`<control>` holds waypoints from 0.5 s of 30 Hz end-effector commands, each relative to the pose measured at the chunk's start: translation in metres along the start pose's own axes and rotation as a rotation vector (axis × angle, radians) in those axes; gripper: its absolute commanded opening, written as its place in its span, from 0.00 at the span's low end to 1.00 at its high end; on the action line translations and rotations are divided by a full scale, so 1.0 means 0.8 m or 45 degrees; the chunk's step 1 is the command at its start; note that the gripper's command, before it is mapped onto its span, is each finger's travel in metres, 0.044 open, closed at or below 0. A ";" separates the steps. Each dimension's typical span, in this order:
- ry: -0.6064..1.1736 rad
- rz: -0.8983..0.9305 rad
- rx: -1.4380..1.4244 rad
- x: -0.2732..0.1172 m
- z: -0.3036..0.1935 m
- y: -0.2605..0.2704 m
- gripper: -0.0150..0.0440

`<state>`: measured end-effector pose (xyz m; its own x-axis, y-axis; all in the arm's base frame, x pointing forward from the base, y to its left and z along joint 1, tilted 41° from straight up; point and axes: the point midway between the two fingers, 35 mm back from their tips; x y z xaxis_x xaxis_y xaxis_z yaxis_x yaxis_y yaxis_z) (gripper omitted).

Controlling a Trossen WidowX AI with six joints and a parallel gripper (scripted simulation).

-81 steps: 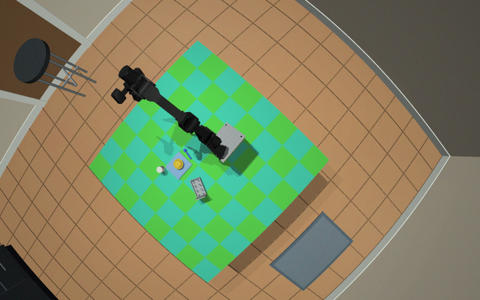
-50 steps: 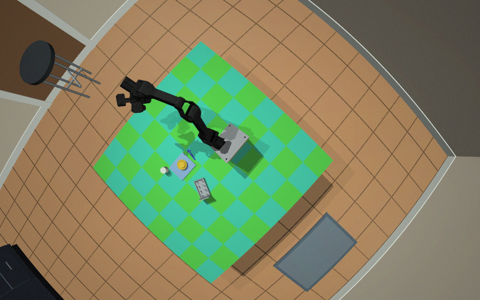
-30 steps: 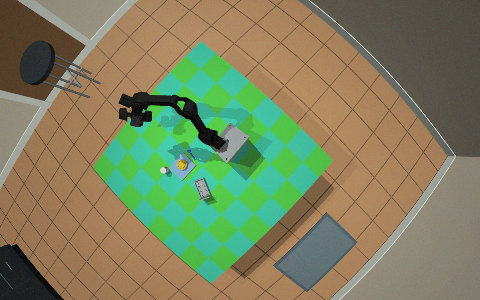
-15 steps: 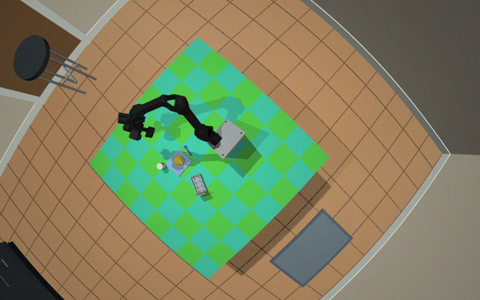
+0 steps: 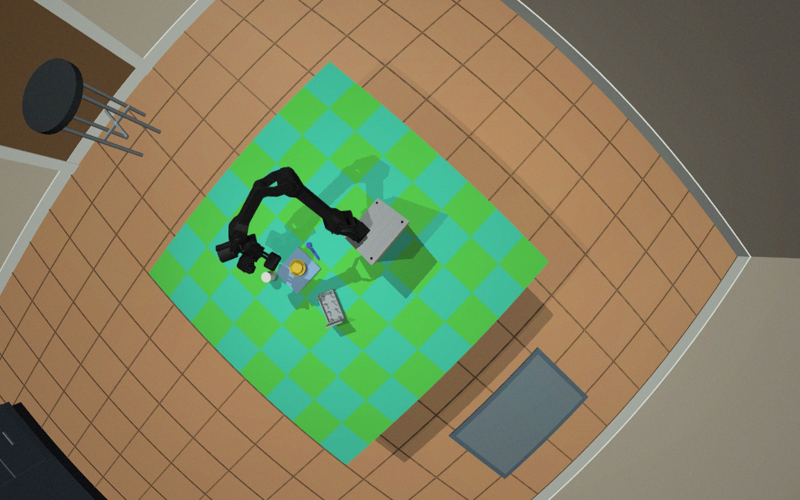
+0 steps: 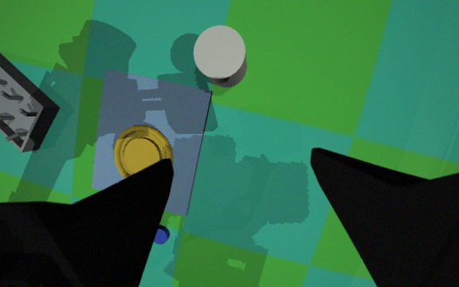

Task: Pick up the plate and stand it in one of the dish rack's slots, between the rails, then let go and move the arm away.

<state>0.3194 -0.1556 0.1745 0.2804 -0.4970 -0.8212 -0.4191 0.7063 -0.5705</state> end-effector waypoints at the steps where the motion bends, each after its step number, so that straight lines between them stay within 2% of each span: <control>1: 0.113 0.030 0.092 0.027 0.012 0.047 0.93; 10: 0.346 -0.090 0.327 0.061 0.011 0.141 0.93; 15: 0.359 -0.107 0.342 0.063 0.009 0.147 0.93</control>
<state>0.2917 -0.0941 0.0688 0.0445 -0.6362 -0.7703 -0.1785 0.7536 -0.6327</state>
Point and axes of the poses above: the point midway between the two fingers, 35 mm back from their tips, its own x axis out along the fingers, its own y axis across the jaws, z = x × y, and after that the axes turned 10 degrees about -x, right-handed
